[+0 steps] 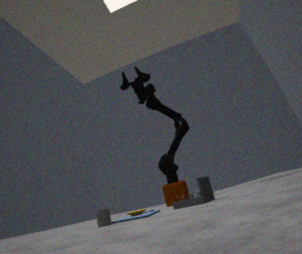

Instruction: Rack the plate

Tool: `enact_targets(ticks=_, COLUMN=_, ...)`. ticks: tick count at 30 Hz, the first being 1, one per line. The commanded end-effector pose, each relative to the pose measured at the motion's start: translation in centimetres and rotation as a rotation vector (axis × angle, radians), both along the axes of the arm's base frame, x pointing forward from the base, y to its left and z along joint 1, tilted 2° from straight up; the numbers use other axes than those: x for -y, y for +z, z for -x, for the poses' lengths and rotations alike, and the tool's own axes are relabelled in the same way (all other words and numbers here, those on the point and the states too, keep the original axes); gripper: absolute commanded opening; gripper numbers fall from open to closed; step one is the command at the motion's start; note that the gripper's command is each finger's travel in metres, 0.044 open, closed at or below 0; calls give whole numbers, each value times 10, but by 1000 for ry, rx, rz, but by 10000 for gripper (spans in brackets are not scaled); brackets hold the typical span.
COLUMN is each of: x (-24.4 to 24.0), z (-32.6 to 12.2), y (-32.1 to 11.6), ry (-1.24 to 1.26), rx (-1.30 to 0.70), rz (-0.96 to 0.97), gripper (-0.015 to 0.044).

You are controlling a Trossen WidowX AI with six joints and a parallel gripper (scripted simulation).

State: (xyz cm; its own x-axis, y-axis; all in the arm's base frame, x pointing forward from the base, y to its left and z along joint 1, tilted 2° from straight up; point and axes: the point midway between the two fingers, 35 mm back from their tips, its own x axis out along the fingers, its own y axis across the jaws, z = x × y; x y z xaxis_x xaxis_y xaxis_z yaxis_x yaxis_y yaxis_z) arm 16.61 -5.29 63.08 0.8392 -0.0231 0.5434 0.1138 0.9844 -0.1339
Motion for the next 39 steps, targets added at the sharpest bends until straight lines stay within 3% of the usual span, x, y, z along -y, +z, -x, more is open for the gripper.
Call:
enact_targets(ticks=1, x=28, z=-23, y=-19, ry=-27, rx=-63, rz=-75, gripper=400)
enact_targets(ticks=19, x=86, z=-95, y=-94, ry=-64, rx=-300, rz=-302, gripper=400)
enact_targets(ticks=39, x=119, z=-166, y=-244, ry=-153, rx=-795, rz=-461, gripper=400)
